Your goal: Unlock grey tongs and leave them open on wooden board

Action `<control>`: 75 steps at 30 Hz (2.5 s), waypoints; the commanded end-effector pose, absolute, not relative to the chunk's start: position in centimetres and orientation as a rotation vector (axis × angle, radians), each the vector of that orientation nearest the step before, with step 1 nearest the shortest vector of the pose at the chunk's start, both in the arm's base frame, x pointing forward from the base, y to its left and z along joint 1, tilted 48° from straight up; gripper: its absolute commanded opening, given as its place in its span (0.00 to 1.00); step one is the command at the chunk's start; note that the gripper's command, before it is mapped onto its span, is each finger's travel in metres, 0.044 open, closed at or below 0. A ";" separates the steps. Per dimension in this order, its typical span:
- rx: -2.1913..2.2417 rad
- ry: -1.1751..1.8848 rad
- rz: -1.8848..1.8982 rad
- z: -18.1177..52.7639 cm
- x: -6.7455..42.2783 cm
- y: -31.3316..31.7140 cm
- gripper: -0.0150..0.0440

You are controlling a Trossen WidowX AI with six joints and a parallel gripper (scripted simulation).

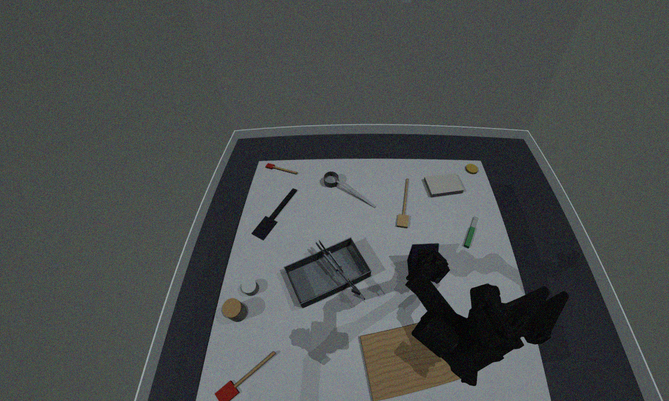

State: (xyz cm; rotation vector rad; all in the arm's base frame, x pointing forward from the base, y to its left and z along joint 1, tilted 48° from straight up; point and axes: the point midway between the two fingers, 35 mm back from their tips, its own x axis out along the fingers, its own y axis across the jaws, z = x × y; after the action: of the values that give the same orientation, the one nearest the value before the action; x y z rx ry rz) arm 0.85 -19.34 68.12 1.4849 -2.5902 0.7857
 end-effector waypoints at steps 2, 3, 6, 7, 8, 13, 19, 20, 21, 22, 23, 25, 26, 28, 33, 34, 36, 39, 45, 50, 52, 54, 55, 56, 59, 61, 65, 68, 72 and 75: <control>1.480 -2.589 0.792 68.2 0.7 -19.3 1.00; 1.471 -2.590 0.798 68.2 0.5 -19.1 1.00; 1.423 -2.597 0.829 68.5 -0.7 -18.5 1.00; 1.399 -2.599 0.843 68.6 -1.3 -18.2 1.00; 1.372 -2.602 0.859 68.8 -2.0 -17.8 1.00; 1.182 -2.609 0.966 69.6 -6.1 -14.5 1.00; 0.969 -2.600 1.071 70.0 -9.8 -10.4 1.00; 0.930 -2.596 1.087 70.1 -10.4 -9.6 1.00; 0.894 -2.591 1.095 70.2 -10.6 -9.2 1.00; 0.853 -2.585 1.104 70.2 -10.9 -8.8 1.00; 0.815 -2.581 1.116 70.3 -11.4 -8.0 1.00; 0.728 -2.570 1.142 70.3 -12.4 -5.9 1.00; 0.679 -2.563 1.155 70.3 -12.9 -4.8 1.00; 0.571 -2.543 1.184 70.2 -13.8 -2.1 1.00; 0.310 -2.476 1.242 69.5 -15.0 4.8 1.00; 0.260 -2.460 1.252 69.3 -15.0 6.2 1.00; 0.175 -2.419 1.284 68.9 -14.9 8.5 1.00; 0.046 -2.328 1.356 68.2 -14.2 12.0 1.00; -0.194 -2.108 1.467 66.4 -11.2 18.7 1.00; -0.399 -1.934 1.484 64.0 -7.2 24.6 1.00; -0.440 -1.896 1.485 63.4 -6.2 25.7 1.00; -0.437 -1.883 1.497 63.4 -6.1 25.8 1.00; -0.435 -1.873 1.506 63.3 -6.0 25.8 1.00; -0.439 -1.856 1.515 63.1 -5.7 26.1 1.00; -0.479 -1.788 1.528 62.3 -4.3 27.3 1.00; -0.522 -1.728 1.529 61.5 -2.7 28.5 1.00; -0.638 -1.562 1.516 59.0 2.0 31.3 1.00; -0.672 -1.468 1.481 58.3 4.4 32.0 1.00; -0.751 -1.293 1.459 55.6 9.4 33.8 1.00; -0.839 -1.215 1.434 53.2 12.9 34.6 1.00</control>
State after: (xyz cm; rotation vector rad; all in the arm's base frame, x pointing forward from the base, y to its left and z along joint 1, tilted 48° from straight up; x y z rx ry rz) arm 8.87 33.74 55.75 -0.7554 -1.3258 1.4638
